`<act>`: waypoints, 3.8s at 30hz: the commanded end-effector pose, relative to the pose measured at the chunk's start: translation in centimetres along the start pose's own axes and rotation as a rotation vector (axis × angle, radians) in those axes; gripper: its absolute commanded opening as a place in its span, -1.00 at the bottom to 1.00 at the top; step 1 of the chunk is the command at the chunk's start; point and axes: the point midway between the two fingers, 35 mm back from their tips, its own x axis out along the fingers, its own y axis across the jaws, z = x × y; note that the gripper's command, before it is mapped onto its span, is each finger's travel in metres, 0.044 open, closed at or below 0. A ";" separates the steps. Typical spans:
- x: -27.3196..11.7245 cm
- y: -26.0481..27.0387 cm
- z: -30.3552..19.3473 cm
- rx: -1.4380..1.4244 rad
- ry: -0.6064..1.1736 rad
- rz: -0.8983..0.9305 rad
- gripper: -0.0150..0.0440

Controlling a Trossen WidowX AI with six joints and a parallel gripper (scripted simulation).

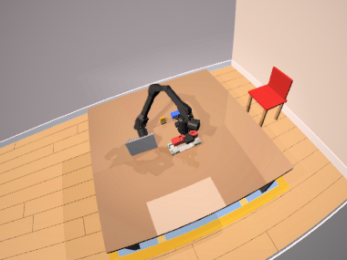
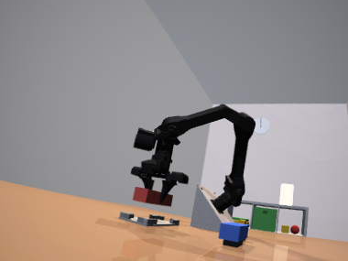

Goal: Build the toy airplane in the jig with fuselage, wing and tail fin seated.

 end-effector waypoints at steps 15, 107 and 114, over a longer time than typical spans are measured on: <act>2.0 -0.3 0.2 -0.007 0.000 -0.006 0.17; -5.4 20.6 8.3 0.065 -0.008 -0.029 1.00; -4.7 27.5 7.6 0.059 0.000 0.005 1.00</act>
